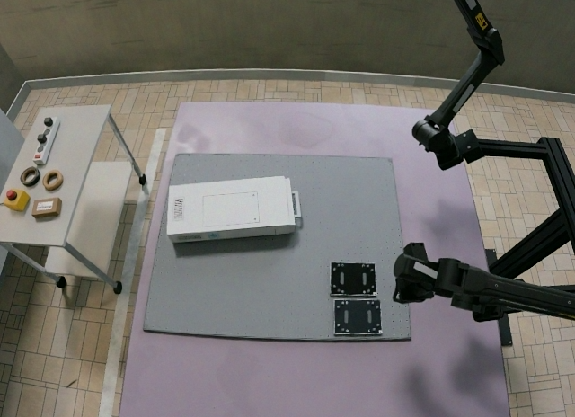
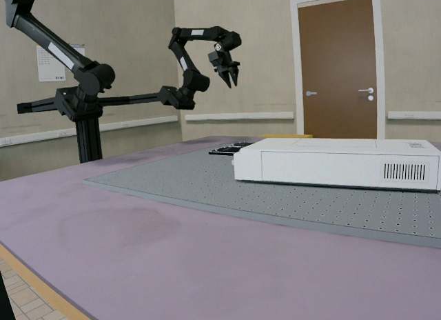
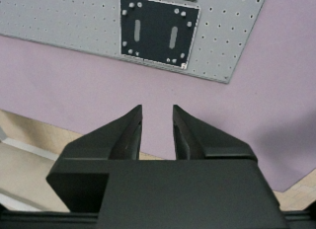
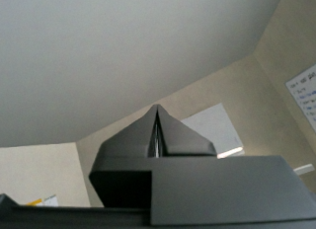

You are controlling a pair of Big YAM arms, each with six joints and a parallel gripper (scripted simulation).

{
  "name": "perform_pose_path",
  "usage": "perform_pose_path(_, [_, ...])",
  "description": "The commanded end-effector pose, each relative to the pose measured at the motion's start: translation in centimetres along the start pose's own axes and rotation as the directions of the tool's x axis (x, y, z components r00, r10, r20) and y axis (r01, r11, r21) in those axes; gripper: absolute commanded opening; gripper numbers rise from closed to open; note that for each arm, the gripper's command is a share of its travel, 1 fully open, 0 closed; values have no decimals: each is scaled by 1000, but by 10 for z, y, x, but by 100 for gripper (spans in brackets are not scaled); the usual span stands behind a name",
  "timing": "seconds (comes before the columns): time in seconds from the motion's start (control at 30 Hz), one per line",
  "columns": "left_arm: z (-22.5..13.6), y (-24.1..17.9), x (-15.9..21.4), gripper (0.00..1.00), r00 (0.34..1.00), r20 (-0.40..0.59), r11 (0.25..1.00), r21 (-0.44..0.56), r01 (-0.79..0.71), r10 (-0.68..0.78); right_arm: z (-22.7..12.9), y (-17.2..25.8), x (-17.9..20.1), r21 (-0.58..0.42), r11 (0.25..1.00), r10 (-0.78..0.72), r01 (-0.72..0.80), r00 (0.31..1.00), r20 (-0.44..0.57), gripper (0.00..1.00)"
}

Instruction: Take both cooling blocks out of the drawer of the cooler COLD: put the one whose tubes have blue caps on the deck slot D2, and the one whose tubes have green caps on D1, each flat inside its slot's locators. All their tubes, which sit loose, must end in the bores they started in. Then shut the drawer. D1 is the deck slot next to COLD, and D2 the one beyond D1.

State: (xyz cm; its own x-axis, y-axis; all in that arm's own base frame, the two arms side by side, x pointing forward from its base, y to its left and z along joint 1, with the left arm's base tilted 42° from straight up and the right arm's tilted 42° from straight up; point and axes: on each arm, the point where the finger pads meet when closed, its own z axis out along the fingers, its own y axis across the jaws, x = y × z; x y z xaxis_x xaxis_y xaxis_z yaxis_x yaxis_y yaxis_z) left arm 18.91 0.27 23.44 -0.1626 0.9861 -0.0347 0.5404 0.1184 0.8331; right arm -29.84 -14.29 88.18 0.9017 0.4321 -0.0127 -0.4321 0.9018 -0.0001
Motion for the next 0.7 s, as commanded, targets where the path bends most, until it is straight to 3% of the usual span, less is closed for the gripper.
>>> perform_pose_path(0.0, [-18, 28, 0, 28, 999, 19, 997, -70, 30, -28, 1, -1, -12, -1, 1000, -1, 1, 1000, 18, 0])
perform_pose_path(0.43, [-18, 28, 0, 28, 999, 19, 997, -70, 30, -28, 1, -1, -12, -1, 1000, -1, 1, 1000, 18, 0])
perform_pose_path(0.67, [-9, 40, -25, 28, 998, 39, 997, -62, 47, -45, 1, -1, -12, -1, 1000, -1, 1, 1000, 18, 0])
